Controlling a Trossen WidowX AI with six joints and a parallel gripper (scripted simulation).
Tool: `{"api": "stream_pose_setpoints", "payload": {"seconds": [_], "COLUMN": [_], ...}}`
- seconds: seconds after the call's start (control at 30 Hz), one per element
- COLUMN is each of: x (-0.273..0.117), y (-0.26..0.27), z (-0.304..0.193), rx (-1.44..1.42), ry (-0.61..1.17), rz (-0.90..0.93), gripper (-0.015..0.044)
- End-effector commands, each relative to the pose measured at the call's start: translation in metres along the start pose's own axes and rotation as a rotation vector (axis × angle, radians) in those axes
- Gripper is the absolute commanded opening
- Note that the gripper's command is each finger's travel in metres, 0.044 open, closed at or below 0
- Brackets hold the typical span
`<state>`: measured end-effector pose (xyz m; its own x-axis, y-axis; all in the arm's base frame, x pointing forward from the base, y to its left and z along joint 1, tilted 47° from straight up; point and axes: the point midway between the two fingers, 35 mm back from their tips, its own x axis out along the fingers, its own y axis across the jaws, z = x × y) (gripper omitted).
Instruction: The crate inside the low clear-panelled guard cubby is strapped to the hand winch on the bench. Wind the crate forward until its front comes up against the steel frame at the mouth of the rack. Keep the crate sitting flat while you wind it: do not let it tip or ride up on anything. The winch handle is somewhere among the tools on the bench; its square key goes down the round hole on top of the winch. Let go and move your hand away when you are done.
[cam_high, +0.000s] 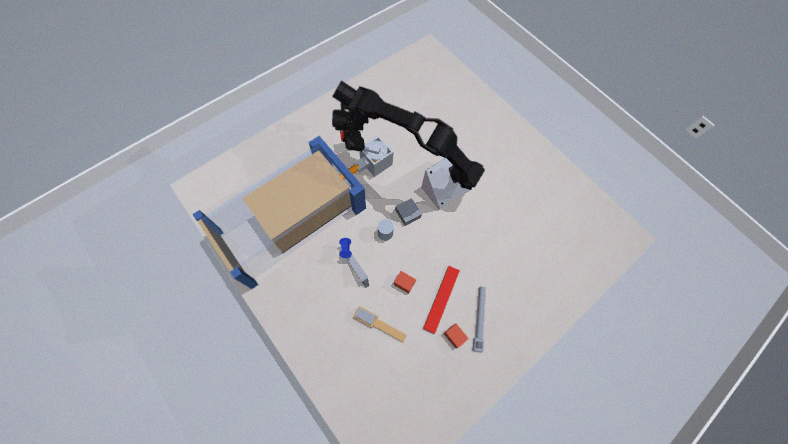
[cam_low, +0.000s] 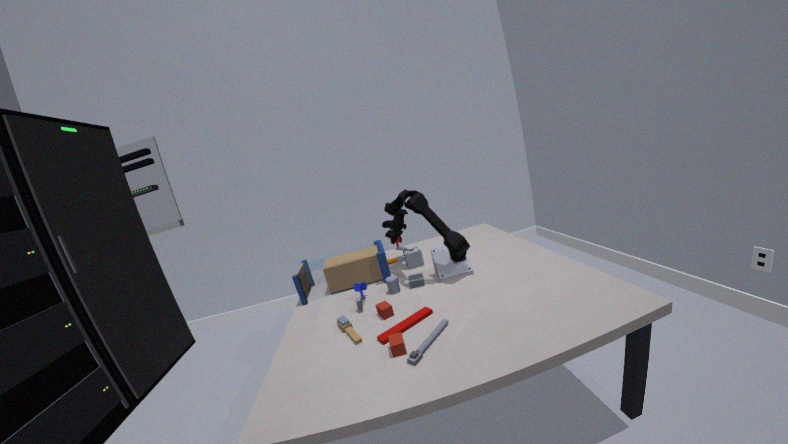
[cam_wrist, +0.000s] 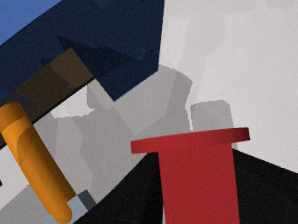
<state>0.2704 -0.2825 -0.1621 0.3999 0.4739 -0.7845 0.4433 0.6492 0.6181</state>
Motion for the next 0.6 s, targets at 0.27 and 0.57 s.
{"api": "stream_pose_setpoints", "payload": {"seconds": [0.27,0.57], "x": [0.003,0.002], "y": [0.038,0.05], "z": [0.001,0.0], "rx": [-0.007,-0.007], "ry": [0.017,0.017], "rz": [0.047,0.048], "gripper": [0.0,0.0]}}
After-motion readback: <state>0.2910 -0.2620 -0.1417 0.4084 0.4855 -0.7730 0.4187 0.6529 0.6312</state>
